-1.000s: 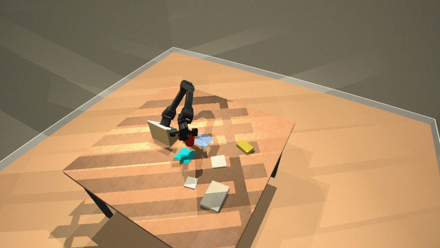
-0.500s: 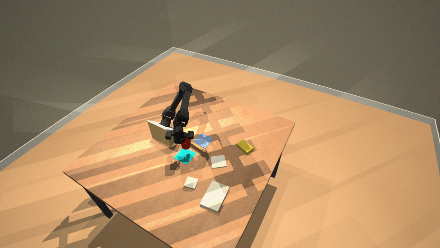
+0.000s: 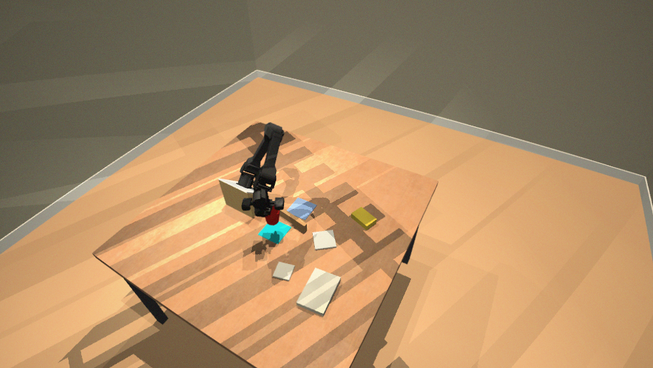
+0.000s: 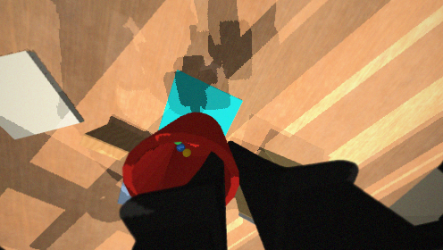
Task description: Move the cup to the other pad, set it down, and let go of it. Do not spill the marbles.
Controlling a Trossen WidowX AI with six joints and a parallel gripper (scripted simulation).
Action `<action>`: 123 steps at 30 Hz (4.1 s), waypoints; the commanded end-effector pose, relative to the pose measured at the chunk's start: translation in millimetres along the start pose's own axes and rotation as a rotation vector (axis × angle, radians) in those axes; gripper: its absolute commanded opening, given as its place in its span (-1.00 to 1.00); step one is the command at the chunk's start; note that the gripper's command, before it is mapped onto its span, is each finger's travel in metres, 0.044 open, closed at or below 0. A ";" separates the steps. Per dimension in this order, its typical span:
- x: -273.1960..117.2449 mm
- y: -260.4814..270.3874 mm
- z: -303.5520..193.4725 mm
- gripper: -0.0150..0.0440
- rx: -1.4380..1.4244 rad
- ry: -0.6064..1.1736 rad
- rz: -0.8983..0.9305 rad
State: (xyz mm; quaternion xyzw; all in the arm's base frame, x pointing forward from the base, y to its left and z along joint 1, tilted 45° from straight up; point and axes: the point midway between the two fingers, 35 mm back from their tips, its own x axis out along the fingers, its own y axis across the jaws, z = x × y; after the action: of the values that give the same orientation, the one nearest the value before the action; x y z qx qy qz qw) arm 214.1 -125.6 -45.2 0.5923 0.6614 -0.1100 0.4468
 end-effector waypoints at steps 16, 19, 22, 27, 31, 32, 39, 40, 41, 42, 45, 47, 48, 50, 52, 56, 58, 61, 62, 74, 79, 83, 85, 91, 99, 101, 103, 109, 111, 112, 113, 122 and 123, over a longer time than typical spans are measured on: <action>33.3 -0.7 0.6 -0.49 0.002 0.006 -0.003; 38.2 -0.8 0.6 -0.49 0.002 0.006 -0.002; 43.2 -0.9 0.6 -0.49 0.002 0.006 -0.002; 51.6 -1.1 0.3 -0.49 0.002 0.007 -0.002; 58.4 -1.3 -0.2 -0.49 0.002 0.007 -0.002; 60.1 -1.4 -0.3 -0.49 0.002 0.007 -0.002; 69.2 -1.9 -1.3 -0.49 0.002 0.008 -0.001; 69.2 -1.9 -1.3 -0.49 0.002 0.008 -0.001; 66.0 -1.2 0.8 -0.49 -0.004 0.001 -0.005; 66.0 -1.2 0.8 -0.49 -0.004 0.001 -0.005; 66.0 -1.2 0.8 -0.49 -0.004 0.001 -0.005; 66.0 -1.2 0.8 -0.49 -0.004 0.001 -0.005; 66.0 -1.2 0.8 -0.49 -0.004 0.001 -0.005; 66.0 -1.2 0.8 -0.49 -0.004 0.001 -0.005; 66.0 -1.2 0.8 -0.49 -0.004 0.001 -0.005; 66.0 -1.2 0.8 -0.14 -0.004 0.001 -0.005; 66.0 -1.2 0.8 -0.06 -0.004 0.001 -0.005; 65.7 -1.2 0.9 -0.06 -0.004 0.001 -0.005; 65.2 -1.2 0.9 -0.06 -0.004 0.001 -0.005; 47.7 -0.8 2.3 -0.06 -0.002 0.002 -0.004; 39.5 -0.7 2.6 -0.06 -0.001 0.003 -0.004; 32.9 -0.6 2.8 -0.06 0.000 0.004 -0.004; 29.6 -0.6 2.8 -0.06 0.001 0.004 -0.004; 19.5 -0.6 2.6 -0.06 0.002 0.006 -0.003; 18.9 -0.6 2.1 0.39 0.007 0.006 0.003; 18.9 -0.6 2.1 0.56 0.007 0.006 0.003; 18.3 -0.6 2.2 0.74 0.007 0.006 0.003; 1.2 0.0 3.8 1.00 0.006 0.005 0.001; -7.5 0.1 4.1 1.00 0.006 0.005 0.000; -11.4 0.2 4.2 1.00 0.005 0.005 -0.001; -15.3 0.2 4.3 1.00 0.005 0.004 -0.001; -44.4 0.8 5.0 1.00 0.003 0.005 -0.004; -44.8 0.8 5.1 1.00 0.003 0.005 -0.004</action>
State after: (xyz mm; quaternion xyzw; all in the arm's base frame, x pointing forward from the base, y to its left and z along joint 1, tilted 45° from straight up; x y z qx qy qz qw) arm 213.0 -157.0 -18.6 0.5954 0.6605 -0.1114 0.4436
